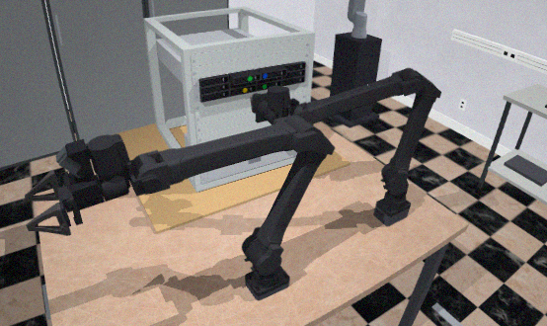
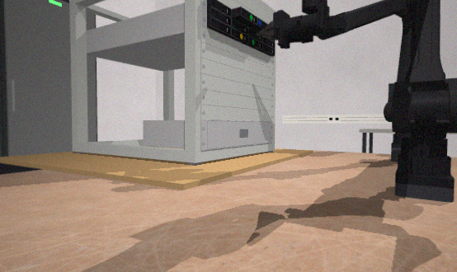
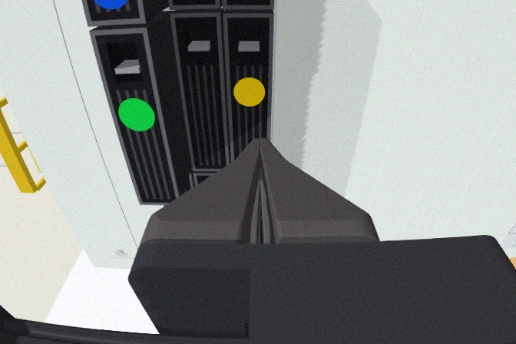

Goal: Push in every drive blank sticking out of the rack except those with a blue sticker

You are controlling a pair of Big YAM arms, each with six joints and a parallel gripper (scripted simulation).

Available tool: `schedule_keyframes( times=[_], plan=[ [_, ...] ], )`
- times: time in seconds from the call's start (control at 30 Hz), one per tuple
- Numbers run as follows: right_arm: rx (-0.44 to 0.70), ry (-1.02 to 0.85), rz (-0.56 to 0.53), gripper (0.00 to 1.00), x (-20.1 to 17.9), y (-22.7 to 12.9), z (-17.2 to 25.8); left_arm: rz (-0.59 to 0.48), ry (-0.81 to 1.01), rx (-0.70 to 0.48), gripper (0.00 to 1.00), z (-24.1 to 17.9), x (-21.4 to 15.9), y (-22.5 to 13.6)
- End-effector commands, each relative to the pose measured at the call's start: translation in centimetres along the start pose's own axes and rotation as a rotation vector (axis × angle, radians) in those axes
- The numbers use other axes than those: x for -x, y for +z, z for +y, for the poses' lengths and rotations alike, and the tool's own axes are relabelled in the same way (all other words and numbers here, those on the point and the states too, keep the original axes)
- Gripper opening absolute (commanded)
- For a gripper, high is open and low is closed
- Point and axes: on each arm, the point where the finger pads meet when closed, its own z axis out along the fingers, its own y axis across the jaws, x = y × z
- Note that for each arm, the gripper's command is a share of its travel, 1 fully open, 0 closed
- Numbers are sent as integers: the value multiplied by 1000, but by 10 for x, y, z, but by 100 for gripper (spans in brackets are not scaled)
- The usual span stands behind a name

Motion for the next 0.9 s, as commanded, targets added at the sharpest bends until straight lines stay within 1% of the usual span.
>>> schedule_keyframes(
  times=[0.0,0.1,0.13,0.17,0.23,0.33,0.37,0.63,0.67,0.7,0.77,0.8,0.83,0.87],
  plan=[
    [26,34,26,0,-3,-32,21,-25,17,6,100,5,3,6],
    [25,34,26,0,-3,-46,20,-25,17,6,100,5,3,6],
    [31,50,26,0,-5,-48,29,-25,17,6,100,5,3,6],
    [34,58,26,0,-8,-48,34,-25,17,6,100,5,3,6],
    [20,24,4,0,-7,-36,16,-25,17,6,100,5,3,6],
    [20,24,5,0,-7,-36,18,-25,17,6,100,5,3,6],
    [39,68,6,0,-2,-39,50,-25,17,6,100,5,3,6],
    [40,77,9,0,4,-40,103,-25,17,6,100,5,3,6],
    [40,78,9,0,5,-40,105,-25,17,6,100,5,3,6],
    [26,46,9,0,-6,-36,88,-25,17,6,100,5,3,6],
    [27,46,10,0,-6,-34,88,-25,17,6,100,5,3,6],
    [1,-12,10,0,-2,-32,55,-25,17,6,100,5,3,6],
    [8,3,10,0,-4,-26,64,-25,17,6,100,5,3,6],
    [8,3,10,0,-4,-26,64,-25,17,6,100,5,3,6]
  ],
)
